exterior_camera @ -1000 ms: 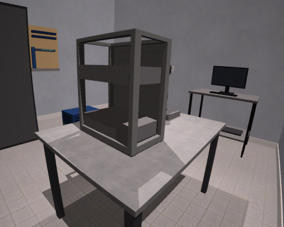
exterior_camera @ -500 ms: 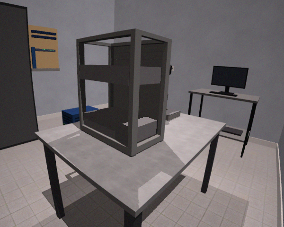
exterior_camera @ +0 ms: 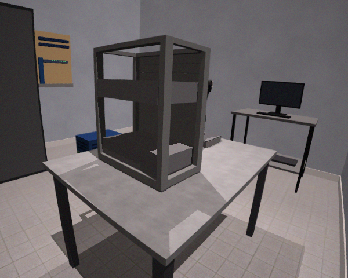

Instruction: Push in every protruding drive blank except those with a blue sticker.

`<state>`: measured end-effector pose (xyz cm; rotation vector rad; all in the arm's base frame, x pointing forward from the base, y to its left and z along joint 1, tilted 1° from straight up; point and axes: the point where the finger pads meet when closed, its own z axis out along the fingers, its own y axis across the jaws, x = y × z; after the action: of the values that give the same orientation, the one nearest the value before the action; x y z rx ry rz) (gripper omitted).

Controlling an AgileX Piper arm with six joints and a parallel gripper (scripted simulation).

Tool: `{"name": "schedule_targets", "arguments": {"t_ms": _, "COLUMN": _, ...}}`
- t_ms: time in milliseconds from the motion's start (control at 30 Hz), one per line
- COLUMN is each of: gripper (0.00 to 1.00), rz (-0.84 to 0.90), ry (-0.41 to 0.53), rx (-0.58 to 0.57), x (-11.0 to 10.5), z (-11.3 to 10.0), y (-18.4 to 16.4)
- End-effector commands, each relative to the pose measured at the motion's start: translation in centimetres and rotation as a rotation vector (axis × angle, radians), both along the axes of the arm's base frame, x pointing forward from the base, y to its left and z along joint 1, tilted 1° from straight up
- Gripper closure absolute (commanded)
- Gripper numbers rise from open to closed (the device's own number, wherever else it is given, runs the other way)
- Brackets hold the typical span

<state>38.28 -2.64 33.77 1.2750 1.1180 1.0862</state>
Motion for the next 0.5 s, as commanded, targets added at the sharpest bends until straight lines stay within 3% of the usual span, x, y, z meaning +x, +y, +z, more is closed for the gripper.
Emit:
{"name": "schedule_targets", "arguments": {"t_ms": 0, "gripper": 0.00, "rz": 0.006, "ry": -0.005, "rx": 0.000, "x": -0.1, "z": 0.1, "y": -0.2}}
{"name": "schedule_targets", "arguments": {"t_ms": 467, "gripper": 0.00, "rz": 0.006, "ry": -0.006, "rx": 0.000, "x": -0.3, "z": 0.1, "y": -2.8}}
